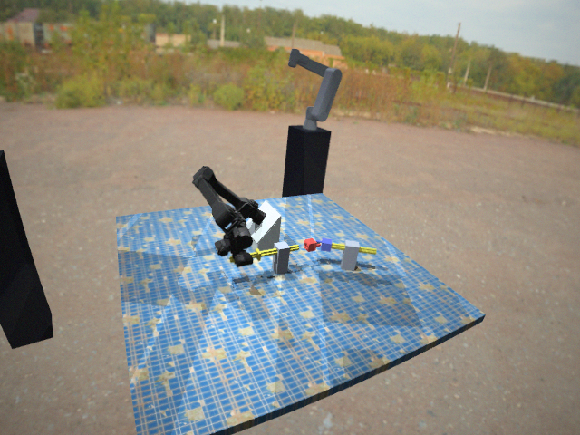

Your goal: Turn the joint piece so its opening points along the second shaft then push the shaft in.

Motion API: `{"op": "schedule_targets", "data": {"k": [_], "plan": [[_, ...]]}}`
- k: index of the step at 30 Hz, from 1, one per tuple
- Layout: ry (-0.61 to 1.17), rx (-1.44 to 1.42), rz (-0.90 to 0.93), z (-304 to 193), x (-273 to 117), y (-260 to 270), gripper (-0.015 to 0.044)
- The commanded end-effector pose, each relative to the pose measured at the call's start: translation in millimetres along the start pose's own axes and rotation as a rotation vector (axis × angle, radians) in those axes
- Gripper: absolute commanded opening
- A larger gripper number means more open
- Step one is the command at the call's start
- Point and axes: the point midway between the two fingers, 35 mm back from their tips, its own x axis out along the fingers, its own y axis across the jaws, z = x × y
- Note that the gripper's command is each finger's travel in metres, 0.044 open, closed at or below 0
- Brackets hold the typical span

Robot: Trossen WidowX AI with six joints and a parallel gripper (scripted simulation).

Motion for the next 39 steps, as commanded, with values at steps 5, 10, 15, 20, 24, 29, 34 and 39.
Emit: {"op": "schedule_targets", "data": {"k": [5,10,15,20,24,29,34,39], "plan": [[0.0,-0.001,0.042,0,0,0,0.006],[0.0,-0.001,0.042,0,0,0,0.0027],[0.0,-0.001,0.043,0,0,0,0.0],[-0.002,-0.001,0.057,-5,0,0,0.0],[-0.003,-0.001,0.069,-11,0,0,0.0],[-0.004,-0.002,0.076,-18,0,0,0.0],[-0.004,-0.002,0.079,-26,0,0,0.0],[-0.004,-0.002,0.08,-34,0,0,0.0]]}}
